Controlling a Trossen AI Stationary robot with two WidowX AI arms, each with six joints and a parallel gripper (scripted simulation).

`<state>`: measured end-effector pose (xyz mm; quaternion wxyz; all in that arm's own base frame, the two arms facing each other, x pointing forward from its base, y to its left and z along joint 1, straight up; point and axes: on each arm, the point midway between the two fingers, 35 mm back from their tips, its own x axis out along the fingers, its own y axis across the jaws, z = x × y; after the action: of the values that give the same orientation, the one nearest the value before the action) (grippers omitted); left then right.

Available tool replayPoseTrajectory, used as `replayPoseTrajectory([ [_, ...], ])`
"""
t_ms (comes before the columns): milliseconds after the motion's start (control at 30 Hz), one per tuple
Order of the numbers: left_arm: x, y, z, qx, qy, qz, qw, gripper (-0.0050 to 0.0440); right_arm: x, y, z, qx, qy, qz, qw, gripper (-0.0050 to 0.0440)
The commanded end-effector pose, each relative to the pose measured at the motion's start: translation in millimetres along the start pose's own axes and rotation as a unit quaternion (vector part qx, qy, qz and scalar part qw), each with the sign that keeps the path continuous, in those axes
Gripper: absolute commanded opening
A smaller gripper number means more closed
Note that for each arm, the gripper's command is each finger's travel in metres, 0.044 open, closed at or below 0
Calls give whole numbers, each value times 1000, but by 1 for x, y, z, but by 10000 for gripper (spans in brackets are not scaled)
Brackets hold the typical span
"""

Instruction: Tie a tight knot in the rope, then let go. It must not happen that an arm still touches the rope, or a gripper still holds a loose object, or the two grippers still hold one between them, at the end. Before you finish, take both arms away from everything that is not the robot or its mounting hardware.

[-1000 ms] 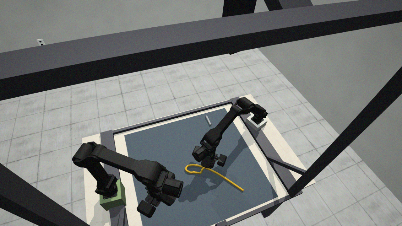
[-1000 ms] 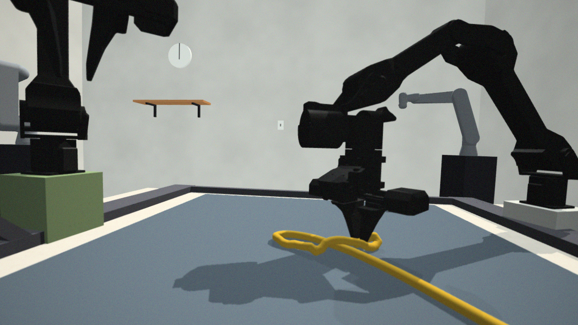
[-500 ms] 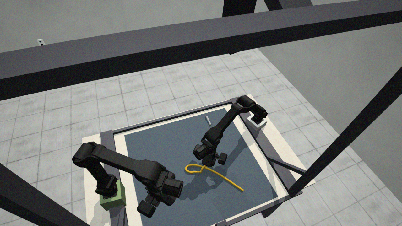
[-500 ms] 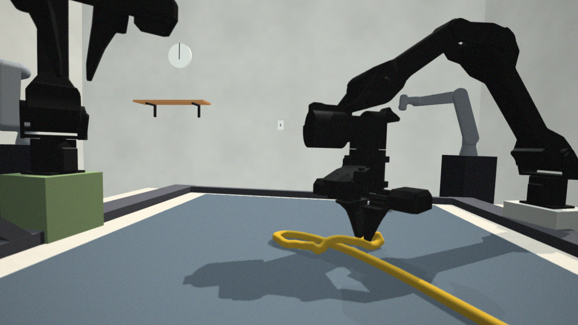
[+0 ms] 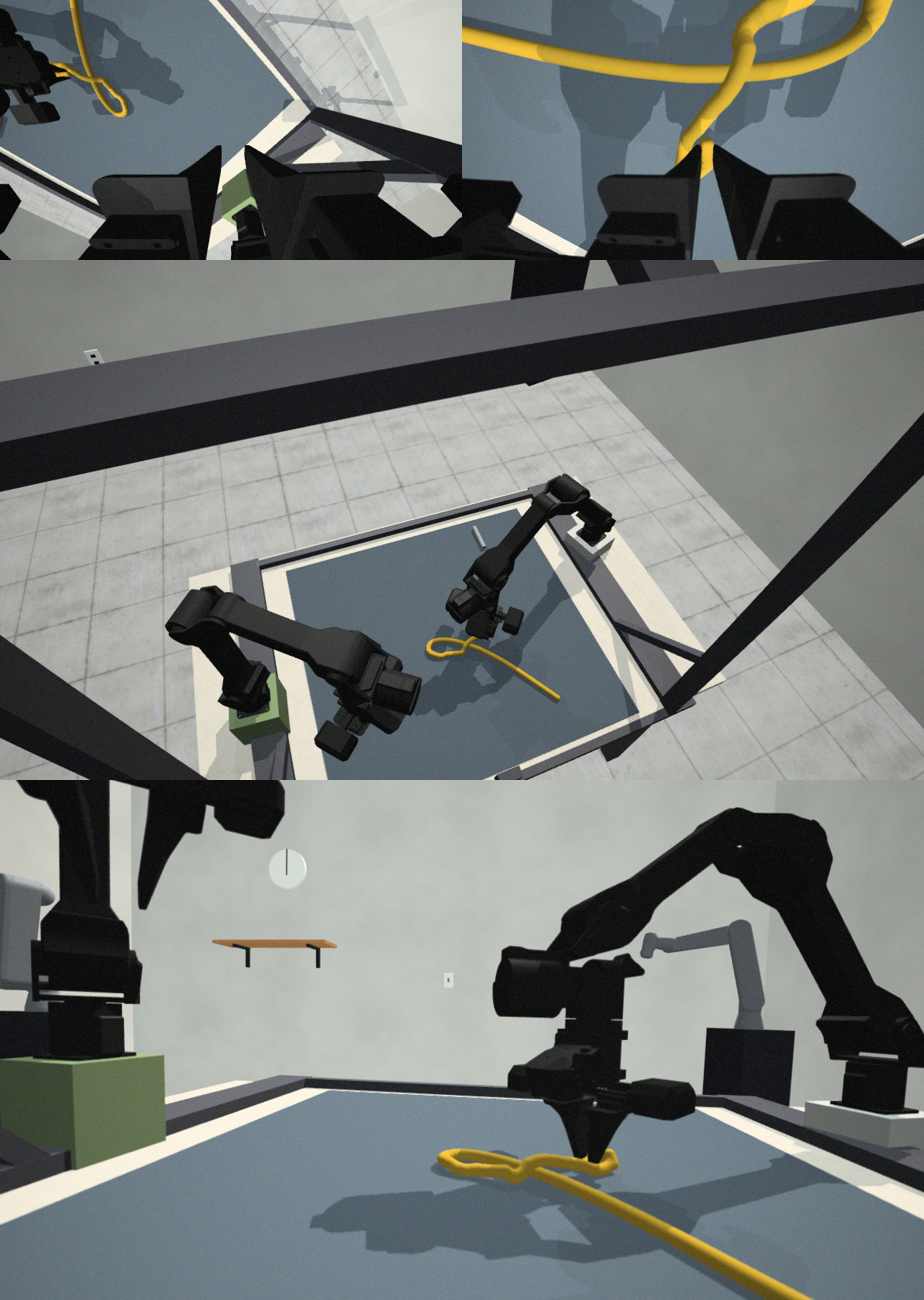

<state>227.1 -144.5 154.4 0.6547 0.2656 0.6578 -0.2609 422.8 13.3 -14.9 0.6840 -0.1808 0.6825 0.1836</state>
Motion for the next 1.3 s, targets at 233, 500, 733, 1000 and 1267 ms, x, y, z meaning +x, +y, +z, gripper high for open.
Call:
replayPoseTrajectory([
  [233,-5,1,0,-1,-8,4,1000,100,-11,-3,-9,0,-10,-8,1000,35],
  [500,-5,1,0,-1,-8,4,1000,100,-11,-3,-17,0,-10,-8,1000,35],
  [733,-5,1,0,-1,-8,4,1000,100,-11,-3,-23,0,-9,-8,1000,35],
  [1000,-5,1,0,-1,-8,4,1000,100,-11,-3,-29,0,-9,-8,1000,35],
  [1267,-5,1,0,-1,-8,4,1000,100,-10,-3,-37,0,-9,-8,1000,35],
])
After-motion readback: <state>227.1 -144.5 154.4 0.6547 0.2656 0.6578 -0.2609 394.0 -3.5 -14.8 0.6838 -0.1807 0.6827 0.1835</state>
